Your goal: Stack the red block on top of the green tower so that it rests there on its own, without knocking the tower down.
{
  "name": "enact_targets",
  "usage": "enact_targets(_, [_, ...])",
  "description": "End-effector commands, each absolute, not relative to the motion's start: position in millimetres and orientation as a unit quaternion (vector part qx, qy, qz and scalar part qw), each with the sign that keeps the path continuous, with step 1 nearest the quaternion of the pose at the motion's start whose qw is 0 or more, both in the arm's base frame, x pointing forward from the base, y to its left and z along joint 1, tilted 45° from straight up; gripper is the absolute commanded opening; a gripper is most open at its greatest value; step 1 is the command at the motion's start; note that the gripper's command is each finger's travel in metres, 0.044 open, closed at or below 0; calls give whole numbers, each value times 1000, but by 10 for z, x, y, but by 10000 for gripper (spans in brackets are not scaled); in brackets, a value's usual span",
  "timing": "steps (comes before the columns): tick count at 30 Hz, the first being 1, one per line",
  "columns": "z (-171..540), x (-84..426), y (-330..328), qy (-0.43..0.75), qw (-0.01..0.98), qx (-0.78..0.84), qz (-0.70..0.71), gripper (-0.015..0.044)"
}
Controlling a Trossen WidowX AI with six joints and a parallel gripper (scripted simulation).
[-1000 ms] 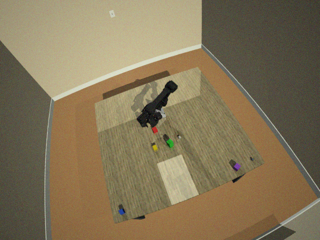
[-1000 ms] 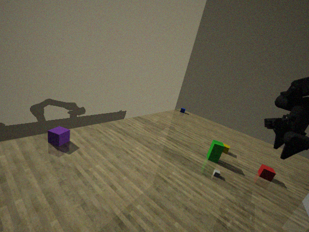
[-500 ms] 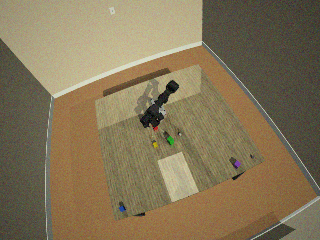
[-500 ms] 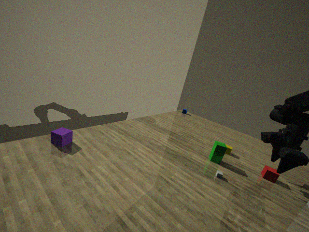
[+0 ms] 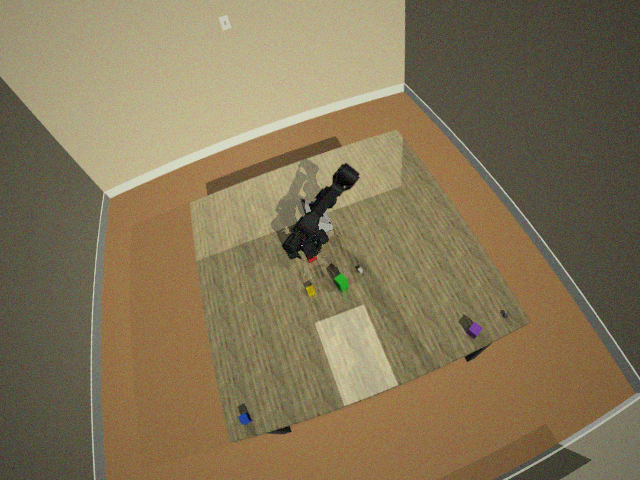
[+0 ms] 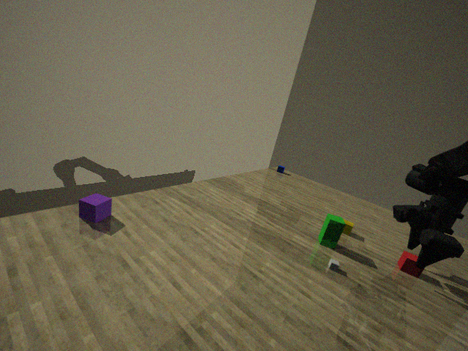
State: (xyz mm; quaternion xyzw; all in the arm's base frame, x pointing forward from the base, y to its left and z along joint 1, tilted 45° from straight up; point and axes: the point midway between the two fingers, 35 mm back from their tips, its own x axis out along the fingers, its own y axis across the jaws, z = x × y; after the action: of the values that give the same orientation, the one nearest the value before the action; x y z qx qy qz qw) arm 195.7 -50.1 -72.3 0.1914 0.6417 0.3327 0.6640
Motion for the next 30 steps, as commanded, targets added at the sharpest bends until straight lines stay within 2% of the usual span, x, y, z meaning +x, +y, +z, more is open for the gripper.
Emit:
enact_targets(1, [-776,1944,-447,642,662,197,333,440])
enact_targets(30, [-944,1920,-268,642,661,198,334,440])
